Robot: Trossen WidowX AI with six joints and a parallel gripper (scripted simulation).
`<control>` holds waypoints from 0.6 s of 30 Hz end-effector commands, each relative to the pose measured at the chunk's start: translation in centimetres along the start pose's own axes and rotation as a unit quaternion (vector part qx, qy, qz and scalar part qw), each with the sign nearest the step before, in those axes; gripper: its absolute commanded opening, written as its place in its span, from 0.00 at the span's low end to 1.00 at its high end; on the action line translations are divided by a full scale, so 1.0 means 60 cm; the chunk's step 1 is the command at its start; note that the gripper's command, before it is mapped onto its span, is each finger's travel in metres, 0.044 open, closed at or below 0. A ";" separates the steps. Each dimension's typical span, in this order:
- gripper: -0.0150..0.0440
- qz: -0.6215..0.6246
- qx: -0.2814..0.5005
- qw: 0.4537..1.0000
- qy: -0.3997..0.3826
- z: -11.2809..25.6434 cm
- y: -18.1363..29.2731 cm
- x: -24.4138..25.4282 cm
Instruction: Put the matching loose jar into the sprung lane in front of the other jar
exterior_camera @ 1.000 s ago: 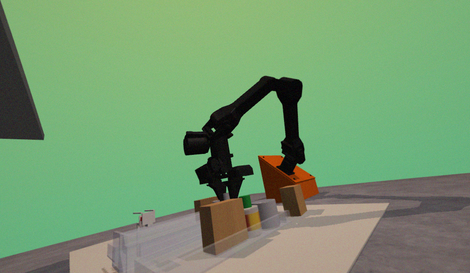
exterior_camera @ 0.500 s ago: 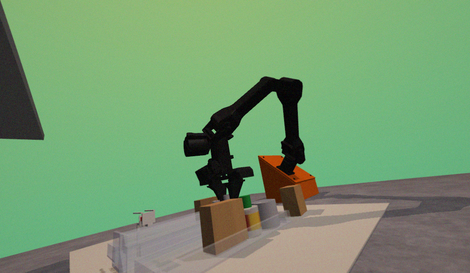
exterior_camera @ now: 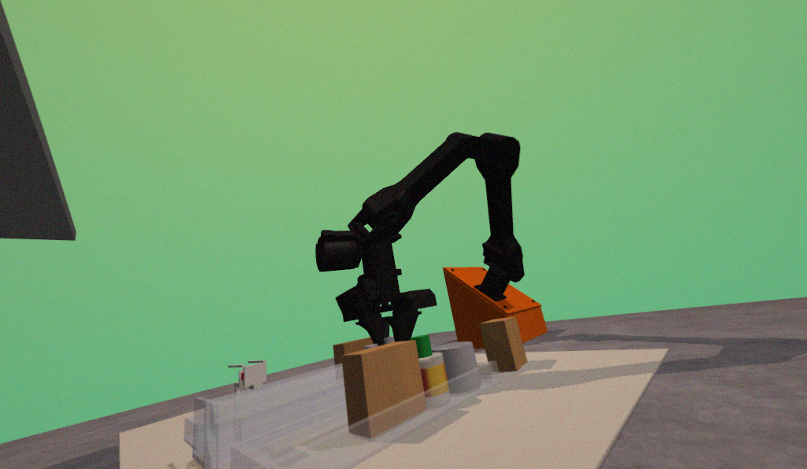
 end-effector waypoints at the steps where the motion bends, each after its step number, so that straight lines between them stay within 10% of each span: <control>1: 0.25 0.006 -0.008 1.000 -0.004 -0.004 -0.006 0.003; 18: 0.25 0.006 -0.008 1.000 -0.004 -0.009 -0.004 0.003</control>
Point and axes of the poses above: the point midway between the two fingers, 35 mm back from their tips, its own z axis back along the fingers, its own x axis across the jaws, y = z × x, the point moved 8 cm from there along z, back along the fingers, and after that the axes turned 11 degrees about z, right-handed, at the moved point
